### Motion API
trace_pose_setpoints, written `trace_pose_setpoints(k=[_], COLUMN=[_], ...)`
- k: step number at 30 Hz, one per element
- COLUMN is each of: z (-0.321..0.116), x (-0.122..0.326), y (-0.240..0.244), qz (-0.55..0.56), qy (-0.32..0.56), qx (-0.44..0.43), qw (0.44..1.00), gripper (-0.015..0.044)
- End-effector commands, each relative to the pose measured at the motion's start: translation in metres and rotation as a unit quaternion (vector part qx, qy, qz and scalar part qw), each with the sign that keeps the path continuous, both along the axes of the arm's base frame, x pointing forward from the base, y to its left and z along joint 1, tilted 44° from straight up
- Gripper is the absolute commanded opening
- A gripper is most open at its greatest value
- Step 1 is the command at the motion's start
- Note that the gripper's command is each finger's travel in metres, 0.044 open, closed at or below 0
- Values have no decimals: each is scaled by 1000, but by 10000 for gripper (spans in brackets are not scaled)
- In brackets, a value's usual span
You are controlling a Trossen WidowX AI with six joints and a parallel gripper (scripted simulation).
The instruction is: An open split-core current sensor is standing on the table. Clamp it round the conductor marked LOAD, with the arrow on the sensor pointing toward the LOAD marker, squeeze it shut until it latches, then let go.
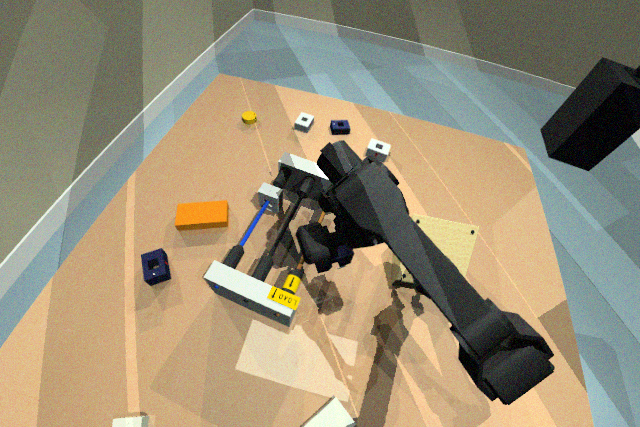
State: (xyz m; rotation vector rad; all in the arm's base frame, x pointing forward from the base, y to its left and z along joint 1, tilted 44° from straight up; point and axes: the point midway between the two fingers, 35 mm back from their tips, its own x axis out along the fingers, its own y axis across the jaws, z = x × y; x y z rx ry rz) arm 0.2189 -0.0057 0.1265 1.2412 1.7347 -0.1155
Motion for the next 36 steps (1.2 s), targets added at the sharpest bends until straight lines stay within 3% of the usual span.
trace_pose_setpoints(k=[1,26,36], z=[3,-4,-12], x=[1,39,42], y=[-1,-1,6], qz=[-49,-302,-308], qy=[23,186,189], qx=[-1,15,16], qw=[999,935,932], gripper=[0,0,0])
